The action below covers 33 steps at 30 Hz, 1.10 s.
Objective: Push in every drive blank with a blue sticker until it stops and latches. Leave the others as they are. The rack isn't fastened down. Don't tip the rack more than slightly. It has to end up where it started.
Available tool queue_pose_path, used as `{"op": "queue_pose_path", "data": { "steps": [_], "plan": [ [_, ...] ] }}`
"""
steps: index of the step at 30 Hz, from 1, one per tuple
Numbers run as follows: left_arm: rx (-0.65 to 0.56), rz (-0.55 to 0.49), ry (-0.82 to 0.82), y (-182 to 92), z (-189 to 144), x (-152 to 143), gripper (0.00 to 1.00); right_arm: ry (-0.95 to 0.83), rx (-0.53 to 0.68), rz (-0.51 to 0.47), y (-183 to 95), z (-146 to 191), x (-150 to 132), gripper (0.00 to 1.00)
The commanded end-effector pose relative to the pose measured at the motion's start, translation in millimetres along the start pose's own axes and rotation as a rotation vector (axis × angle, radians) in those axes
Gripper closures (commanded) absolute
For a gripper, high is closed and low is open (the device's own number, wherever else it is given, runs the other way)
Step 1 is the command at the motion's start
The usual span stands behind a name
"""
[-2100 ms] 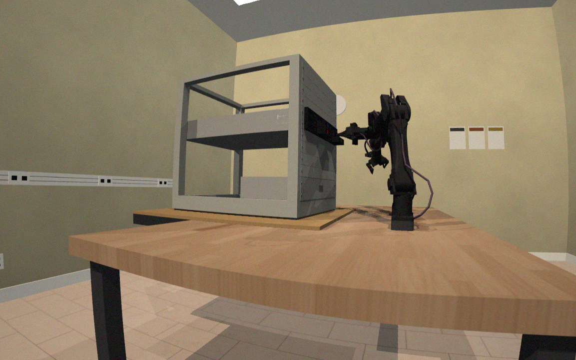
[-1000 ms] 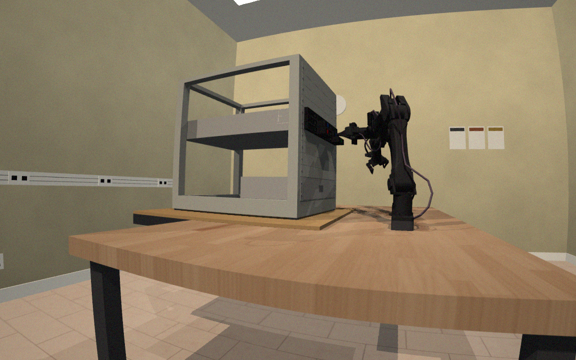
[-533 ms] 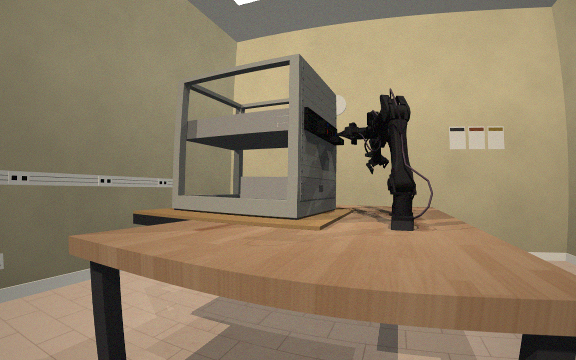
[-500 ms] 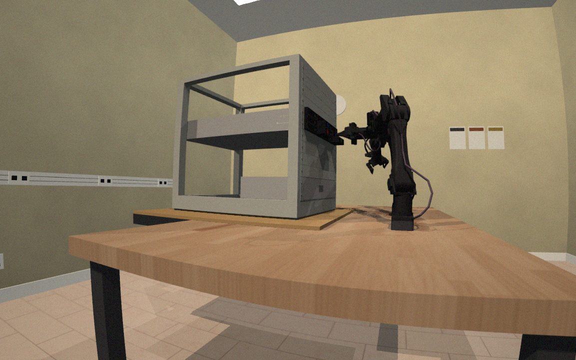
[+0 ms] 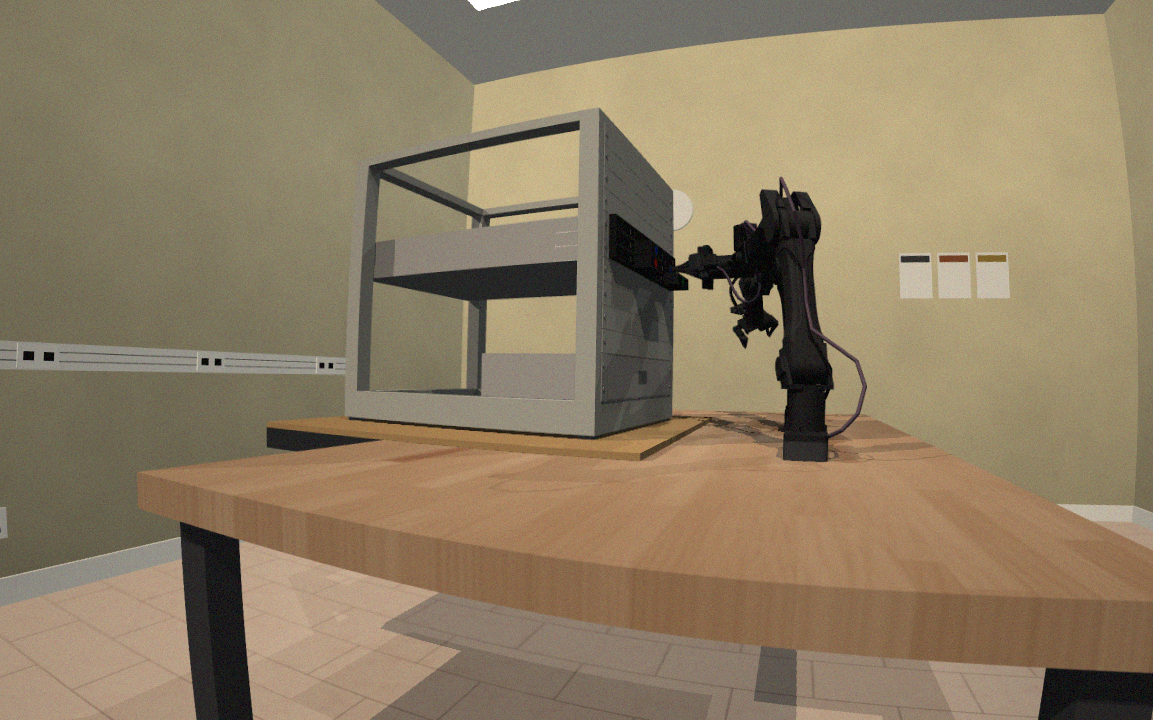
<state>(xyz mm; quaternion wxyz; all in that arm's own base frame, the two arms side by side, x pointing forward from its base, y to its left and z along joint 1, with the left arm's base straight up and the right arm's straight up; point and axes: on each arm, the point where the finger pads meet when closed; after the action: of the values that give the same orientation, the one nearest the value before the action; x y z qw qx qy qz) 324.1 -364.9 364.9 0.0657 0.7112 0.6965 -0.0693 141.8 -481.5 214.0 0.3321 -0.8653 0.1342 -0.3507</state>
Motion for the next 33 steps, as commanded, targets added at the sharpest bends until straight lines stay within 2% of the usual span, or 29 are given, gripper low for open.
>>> {"op": "queue_pose_path", "data": {
  "steps": [1, 10, 13, 33],
  "plan": [
    [-0.014, 0.002, -0.018, 4.4, -20.1, 2.1, 1.00, 0.008, -0.014, -0.021, -5.8, -5.9, 6.3, 0.00],
    [-0.014, 0.006, -0.019, 3.0, -20.0, 0.8, 1.00, 0.008, -0.014, -0.021, -5.8, -5.9, 6.3, 0.00],
    [-0.007, 0.001, -0.001, 9.0, -10.9, -0.8, 1.00, 0.008, -0.014, -0.021, -5.8, -5.9, 6.3, 0.00],
    [-0.014, 0.002, -0.016, 10.7, -19.1, 1.8, 1.00, 0.008, -0.014, -0.021, -5.8, -5.9, 6.3, 0.00]
  ]
}}
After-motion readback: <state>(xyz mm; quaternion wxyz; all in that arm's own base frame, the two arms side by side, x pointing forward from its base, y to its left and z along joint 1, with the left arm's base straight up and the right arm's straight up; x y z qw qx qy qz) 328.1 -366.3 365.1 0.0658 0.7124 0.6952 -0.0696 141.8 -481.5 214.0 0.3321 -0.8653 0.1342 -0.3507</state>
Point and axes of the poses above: on each arm, the point where the finger pads meet when closed, its own y axis out along the fingers, its own z axis across the jaws, x = y × z, and after that the axes turned 11 degrees about -y, right-handed
